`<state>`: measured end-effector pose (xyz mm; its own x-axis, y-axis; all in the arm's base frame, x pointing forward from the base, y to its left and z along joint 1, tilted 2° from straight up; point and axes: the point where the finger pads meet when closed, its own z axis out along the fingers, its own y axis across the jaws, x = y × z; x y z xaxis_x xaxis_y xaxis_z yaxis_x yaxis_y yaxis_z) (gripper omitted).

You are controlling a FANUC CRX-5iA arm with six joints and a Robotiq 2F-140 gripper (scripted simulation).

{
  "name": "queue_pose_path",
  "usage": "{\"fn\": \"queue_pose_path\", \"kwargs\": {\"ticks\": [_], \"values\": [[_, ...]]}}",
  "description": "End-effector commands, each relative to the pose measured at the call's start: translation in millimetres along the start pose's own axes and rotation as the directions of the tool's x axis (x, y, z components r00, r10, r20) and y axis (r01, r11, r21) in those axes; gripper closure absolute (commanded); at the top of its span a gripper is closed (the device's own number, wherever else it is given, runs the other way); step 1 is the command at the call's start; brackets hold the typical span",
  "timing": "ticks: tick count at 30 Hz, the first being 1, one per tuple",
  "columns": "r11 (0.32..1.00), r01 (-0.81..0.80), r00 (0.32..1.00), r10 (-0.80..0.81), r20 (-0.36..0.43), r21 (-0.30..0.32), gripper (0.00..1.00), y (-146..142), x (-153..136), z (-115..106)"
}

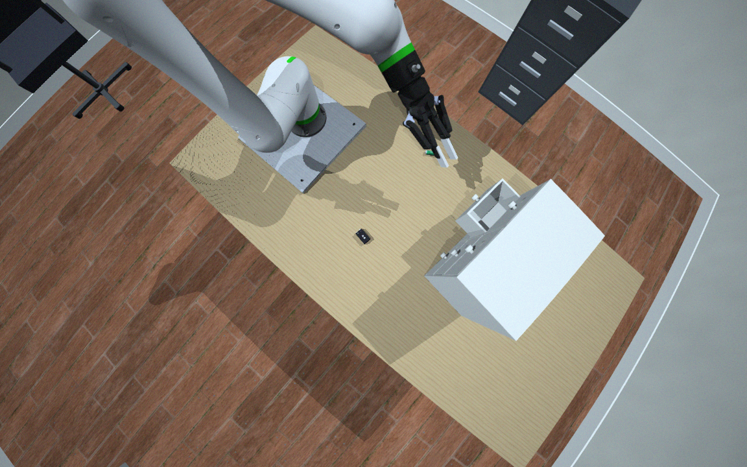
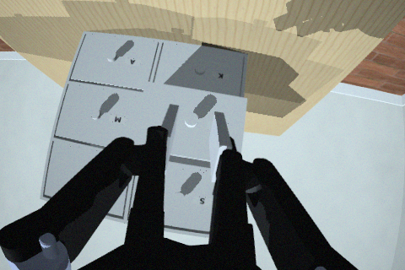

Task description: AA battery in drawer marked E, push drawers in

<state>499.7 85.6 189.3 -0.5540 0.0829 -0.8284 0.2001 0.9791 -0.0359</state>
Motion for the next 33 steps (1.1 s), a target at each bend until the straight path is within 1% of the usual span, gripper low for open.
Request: {"fn": "queue_pose_path", "kwargs": {"ticks": [1, 4, 7, 8, 10, 11, 13, 18, 21, 25, 27, 33], "values": [[1.0, 0.005, 0.988, -0.008, -0.156, -0.022, 0.8, -4.3, -3.8, -13.4], [1.0, 0.005, 0.957, -0.011, -0.291, -0.023, 0.8, -4.5, -6.7, -29.4], [1.0, 0.005, 0.914, -0.013, -0.405, -0.022, 0.8, -4.9, -9.4, -44.0], [1.0, 0.005, 0.9, -0.013, -0.435, -0.02, 0.8, -5.0, -10.3, -48.7], [1.0, 0.005, 0.9, -0.013, -0.435, -0.02, 0.8, -5.0, -10.3, -48.7], [1.0, 0.005, 0.876, -0.015, -0.483, -0.023, 0.8, -5.0, -11.1, -53.3], [1.0, 0.005, 0.836, -0.016, -0.548, -0.023, 0.8, -5.2, -12.7, -62.2], [1.0, 0.005, 0.733, -0.019, -0.68, -0.023, 0.8, -5.6, -16.3, -81.5], [1.0, 0.005, 0.676, -0.02, -0.737, -0.023, 0.8, -5.8, -18.0, -90.7], [1.0, 0.005, 0.616, -0.021, -0.788, -0.023, 0.8, -6.0, -19.6, -99.8], [1.0, 0.005, 0.616, -0.021, -0.788, -0.023, 0.8, -6.0, -19.6, -99.8], [1.0, 0.005, 0.567, -0.021, -0.823, -0.023, 0.8, -6.2, -20.9, -106.7]]}}
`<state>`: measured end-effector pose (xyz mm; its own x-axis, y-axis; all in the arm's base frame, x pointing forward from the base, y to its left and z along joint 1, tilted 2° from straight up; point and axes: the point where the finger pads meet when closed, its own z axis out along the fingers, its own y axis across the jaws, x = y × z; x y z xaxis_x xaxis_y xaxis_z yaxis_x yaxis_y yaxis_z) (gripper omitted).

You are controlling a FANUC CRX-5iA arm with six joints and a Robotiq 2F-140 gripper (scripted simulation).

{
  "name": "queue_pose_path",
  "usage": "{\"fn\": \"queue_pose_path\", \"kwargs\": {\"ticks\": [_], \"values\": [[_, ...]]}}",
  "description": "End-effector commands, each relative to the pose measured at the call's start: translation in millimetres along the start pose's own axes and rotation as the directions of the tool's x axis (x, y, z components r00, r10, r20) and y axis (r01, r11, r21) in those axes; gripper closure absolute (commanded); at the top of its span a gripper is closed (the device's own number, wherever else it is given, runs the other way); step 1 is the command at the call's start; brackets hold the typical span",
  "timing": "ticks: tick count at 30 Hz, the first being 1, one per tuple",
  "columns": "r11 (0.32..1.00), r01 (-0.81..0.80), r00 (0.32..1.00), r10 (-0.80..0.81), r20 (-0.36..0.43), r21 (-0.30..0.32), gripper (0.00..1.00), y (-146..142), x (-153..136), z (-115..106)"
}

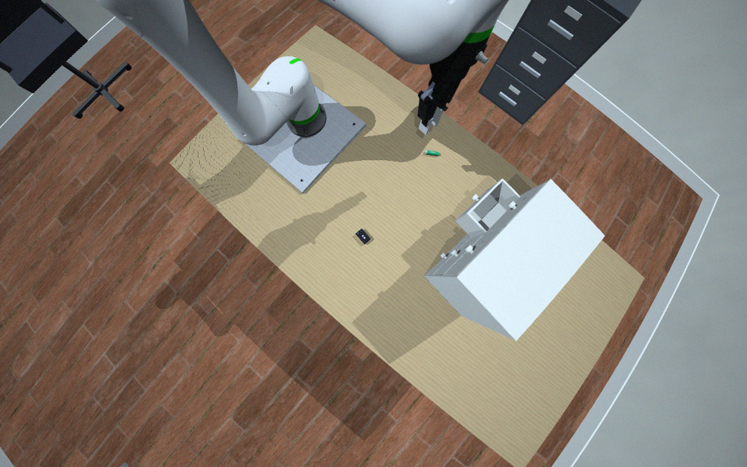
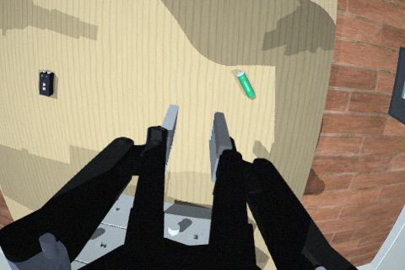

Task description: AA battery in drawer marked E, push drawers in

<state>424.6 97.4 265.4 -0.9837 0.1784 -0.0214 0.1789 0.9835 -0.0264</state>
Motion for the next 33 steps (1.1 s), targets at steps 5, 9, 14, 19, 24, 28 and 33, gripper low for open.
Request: {"fn": "queue_pose_path", "kwargs": {"ticks": [5, 9, 14, 19, 24, 28, 33], "values": [[1.0, 0.0, 1.0, 0.0, -0.022, 0.0, 0.8, 0.0, 1.6, -1.9], [1.0, 0.0, 1.0, 0.0, -0.022, 0.0, 0.8, 0.0, 1.6, -1.9], [1.0, 0.0, 1.0, 0.0, -0.022, 0.0, 0.8, 0.0, 1.6, -1.9], [1.0, 0.001, 1.0, -0.001, -0.022, 0.0, 0.8, 0.1, 1.6, -1.7], [1.0, 0.026, 0.999, -0.026, -0.022, 0.0, 0.8, 3.5, 1.2, 5.4], [0.999, 0.052, 0.998, -0.052, -0.022, -0.001, 0.8, 6.8, 0.9, 12.3], [0.988, 0.154, 0.988, -0.154, -0.022, -0.003, 0.8, 20.2, -0.4, 40.4]]}}
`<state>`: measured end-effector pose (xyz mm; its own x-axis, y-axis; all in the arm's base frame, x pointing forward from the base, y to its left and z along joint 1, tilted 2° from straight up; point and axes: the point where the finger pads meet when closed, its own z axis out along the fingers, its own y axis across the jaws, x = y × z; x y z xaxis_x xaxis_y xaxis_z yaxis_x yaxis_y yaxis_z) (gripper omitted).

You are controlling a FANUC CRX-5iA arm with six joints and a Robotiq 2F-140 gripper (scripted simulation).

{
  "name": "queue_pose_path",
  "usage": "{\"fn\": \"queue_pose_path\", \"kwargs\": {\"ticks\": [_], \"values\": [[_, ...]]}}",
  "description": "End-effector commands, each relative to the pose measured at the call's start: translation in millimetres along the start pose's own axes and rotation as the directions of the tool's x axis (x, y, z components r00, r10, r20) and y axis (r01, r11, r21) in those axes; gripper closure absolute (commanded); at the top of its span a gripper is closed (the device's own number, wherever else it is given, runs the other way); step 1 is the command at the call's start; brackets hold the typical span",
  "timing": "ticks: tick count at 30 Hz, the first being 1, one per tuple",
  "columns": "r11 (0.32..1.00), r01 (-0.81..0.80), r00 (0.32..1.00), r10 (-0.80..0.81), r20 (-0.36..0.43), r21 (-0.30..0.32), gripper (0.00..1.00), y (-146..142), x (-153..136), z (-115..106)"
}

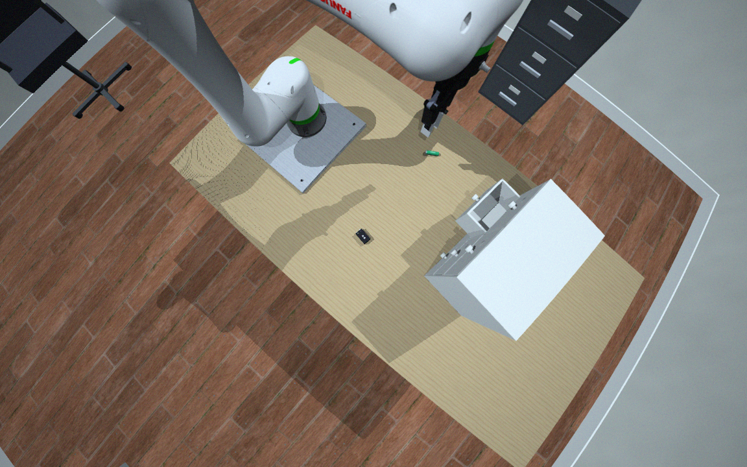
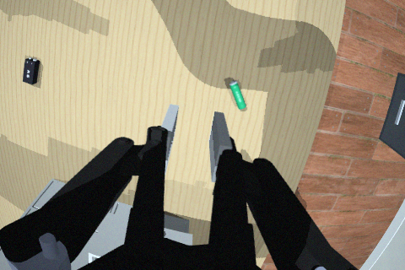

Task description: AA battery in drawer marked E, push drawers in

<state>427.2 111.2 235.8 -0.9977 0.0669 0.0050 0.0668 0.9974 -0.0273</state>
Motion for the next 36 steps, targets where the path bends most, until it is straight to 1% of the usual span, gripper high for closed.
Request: {"fn": "queue_pose_path", "kwargs": {"ticks": [1, 5, 10, 12, 16, 20, 25, 33, 36], "values": [[0.998, 0.067, 0.998, -0.067, 0.001, -0.001, 0.8, 8.6, -2.7, 18.3], [0.983, 0.183, 0.983, -0.183, 0.001, 0.0, 0.8, 23.6, -6.7, 50.3], [0.944, 0.33, 0.944, -0.33, 0.001, 0.0, 0.8, 43.1, -11.8, 91.8], [0.944, 0.33, 0.944, -0.33, 0.001, 0.0, 0.8, 43.1, -11.8, 91.8], [0.905, 0.426, 0.905, -0.426, 0.001, 0.0, 0.8, 56.5, -15.3, 120.3], [0.871, 0.492, 0.871, -0.492, 0.001, 0.0, 0.8, 65.9, -17.8, 140.5], [0.849, 0.529, 0.849, -0.529, 0.001, 0.0, 0.8, 71.5, -19.3, 152.4], [0.846, 0.532, 0.846, -0.532, 0.001, 0.0, 0.8, 72.2, -19.5, 153.8], [0.856, 0.517, 0.856, -0.517, 0.001, 0.0, 0.8, 72.2, -19.5, 153.8]]}}
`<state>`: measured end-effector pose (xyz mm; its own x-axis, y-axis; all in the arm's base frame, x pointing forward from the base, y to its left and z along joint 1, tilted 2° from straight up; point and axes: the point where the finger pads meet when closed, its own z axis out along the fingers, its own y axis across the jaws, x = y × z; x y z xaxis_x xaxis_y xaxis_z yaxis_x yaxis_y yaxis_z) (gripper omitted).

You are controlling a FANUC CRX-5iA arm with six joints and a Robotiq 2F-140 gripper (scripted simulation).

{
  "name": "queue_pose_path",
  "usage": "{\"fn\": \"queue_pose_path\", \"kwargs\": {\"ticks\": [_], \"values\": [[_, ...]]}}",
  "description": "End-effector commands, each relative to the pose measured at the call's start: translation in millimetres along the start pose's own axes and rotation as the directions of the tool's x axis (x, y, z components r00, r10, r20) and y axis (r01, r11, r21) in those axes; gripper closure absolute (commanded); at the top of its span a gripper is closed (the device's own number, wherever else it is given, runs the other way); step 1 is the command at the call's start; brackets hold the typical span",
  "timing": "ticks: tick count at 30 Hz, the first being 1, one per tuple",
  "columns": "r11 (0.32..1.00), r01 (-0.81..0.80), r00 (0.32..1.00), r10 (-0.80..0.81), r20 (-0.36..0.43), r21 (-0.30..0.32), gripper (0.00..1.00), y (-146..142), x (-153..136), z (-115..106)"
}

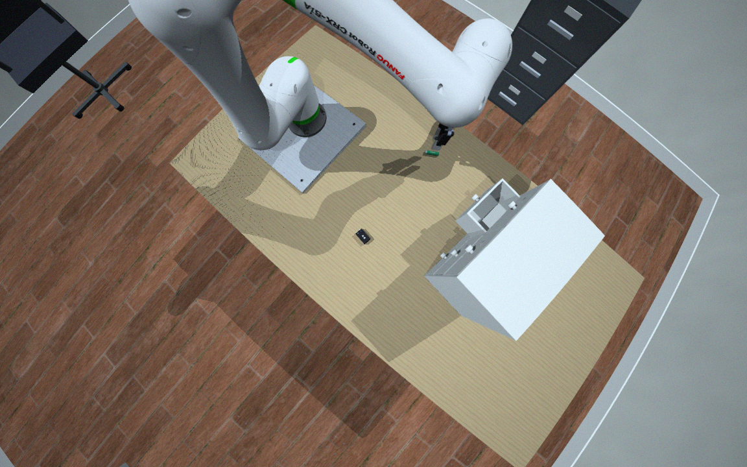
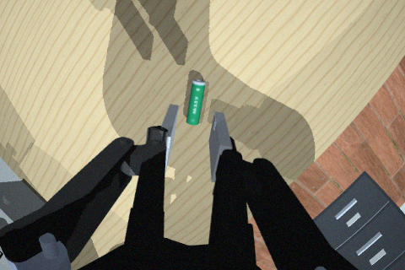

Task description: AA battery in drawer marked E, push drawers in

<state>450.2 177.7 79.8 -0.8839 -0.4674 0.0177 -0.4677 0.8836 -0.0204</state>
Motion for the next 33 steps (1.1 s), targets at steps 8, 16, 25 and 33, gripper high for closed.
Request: {"fn": "queue_pose_path", "kwargs": {"ticks": [8, 16, 25, 33], "values": [[0.966, -0.257, 0.966, 0.257, 0.0, 0.0, 0.8, -0.1, -0.1, -0.2], [0.793, -0.61, 0.793, 0.61, 0.0, -0.001, 0.8, -0.2, -0.1, -0.2], [0.432, -0.902, 0.432, 0.902, -0.01, -0.017, 0.8, -0.4, 0.0, -0.2], [0.055, -0.998, 0.056, 0.998, -0.027, -0.023, 0.8, -0.5, 0.0, -0.2]]}}
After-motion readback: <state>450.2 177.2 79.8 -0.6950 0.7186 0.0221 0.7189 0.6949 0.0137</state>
